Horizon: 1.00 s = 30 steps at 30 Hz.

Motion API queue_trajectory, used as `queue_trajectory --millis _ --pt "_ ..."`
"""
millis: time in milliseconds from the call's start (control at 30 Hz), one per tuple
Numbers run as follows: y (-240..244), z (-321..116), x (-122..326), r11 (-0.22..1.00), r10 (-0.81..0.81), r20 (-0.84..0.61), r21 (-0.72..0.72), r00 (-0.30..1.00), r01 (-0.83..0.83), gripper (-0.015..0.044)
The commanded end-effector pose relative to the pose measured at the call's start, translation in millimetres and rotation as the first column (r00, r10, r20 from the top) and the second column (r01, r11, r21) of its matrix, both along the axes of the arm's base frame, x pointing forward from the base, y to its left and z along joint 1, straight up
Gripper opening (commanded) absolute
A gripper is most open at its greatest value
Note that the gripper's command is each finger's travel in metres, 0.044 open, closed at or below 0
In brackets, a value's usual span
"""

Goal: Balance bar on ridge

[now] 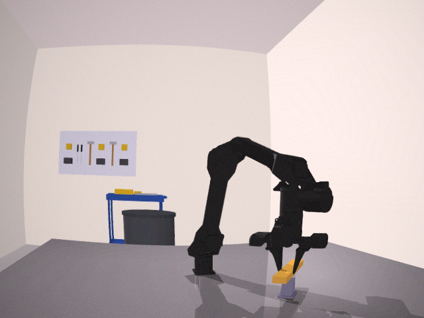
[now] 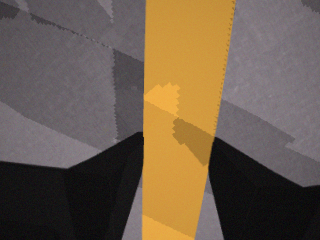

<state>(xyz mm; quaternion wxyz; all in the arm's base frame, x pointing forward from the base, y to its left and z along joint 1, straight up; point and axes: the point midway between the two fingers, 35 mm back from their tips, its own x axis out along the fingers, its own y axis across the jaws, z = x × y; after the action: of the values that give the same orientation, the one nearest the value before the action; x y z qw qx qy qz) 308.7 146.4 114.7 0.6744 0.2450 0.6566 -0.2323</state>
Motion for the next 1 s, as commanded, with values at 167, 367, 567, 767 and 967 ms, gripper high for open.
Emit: queue_trajectory --millis 167,367,567,767,967 --pt "0.8 -0.7 -0.1 1.000 0.000 0.000 0.006 1.000 0.000 0.0000" --pt "0.8 -1.2 -0.1 1.000 0.000 0.000 0.006 1.000 0.000 0.0000" --pt "0.8 -1.7 -0.1 1.000 0.000 0.000 0.006 1.000 0.000 0.0000" --pt "0.8 -2.2 -0.1 1.000 0.000 0.000 0.006 1.000 0.000 0.0000" --pt "0.9 -2.7 -0.1 1.000 0.000 0.000 0.006 1.000 0.000 0.0000"
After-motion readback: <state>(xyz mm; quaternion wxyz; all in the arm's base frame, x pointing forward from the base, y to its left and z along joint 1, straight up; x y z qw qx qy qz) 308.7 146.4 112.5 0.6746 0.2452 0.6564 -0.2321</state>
